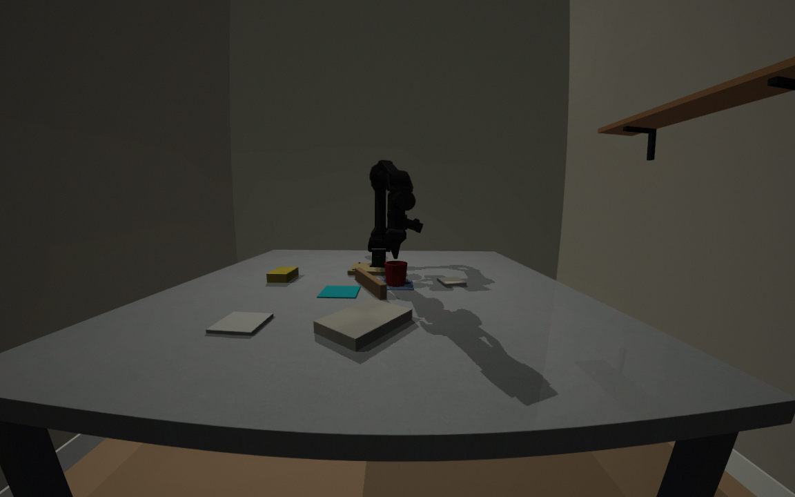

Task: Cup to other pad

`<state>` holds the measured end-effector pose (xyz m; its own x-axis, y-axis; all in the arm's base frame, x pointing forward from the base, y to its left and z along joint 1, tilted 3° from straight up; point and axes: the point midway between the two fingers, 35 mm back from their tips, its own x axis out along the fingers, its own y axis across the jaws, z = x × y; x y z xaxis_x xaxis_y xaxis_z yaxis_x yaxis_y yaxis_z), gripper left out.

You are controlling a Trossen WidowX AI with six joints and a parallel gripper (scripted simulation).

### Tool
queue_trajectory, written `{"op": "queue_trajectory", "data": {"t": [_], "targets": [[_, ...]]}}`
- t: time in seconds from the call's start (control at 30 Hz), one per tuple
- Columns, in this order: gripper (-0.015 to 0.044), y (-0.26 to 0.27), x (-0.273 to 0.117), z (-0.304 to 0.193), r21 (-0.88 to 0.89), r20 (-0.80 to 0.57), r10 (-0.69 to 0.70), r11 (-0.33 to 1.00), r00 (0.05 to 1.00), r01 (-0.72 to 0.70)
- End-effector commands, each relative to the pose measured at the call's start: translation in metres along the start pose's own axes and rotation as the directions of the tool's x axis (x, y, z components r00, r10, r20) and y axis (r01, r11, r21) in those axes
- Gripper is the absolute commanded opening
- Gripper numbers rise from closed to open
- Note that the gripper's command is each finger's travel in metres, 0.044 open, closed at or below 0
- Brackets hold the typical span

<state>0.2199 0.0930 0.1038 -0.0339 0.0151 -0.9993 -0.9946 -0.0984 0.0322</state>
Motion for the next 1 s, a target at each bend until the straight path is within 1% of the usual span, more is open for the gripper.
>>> {"op": "queue_trajectory", "data": {"t": [0.0, 0.8, 0.97], "targets": [[0.0148, 0.001, 0.009, 0.001, -0.005, 0.004, 0.006, 1.000, 1.000, -0.006], [0.0148, 0.002, 0.048, 0.001, -0.005, 0.004, 0.006, 1.000, 1.000, -0.006], [0.0148, 0.003, 0.050, 0.001, -0.005, 0.004, 0.006, 1.000, 1.000, -0.006]]}}
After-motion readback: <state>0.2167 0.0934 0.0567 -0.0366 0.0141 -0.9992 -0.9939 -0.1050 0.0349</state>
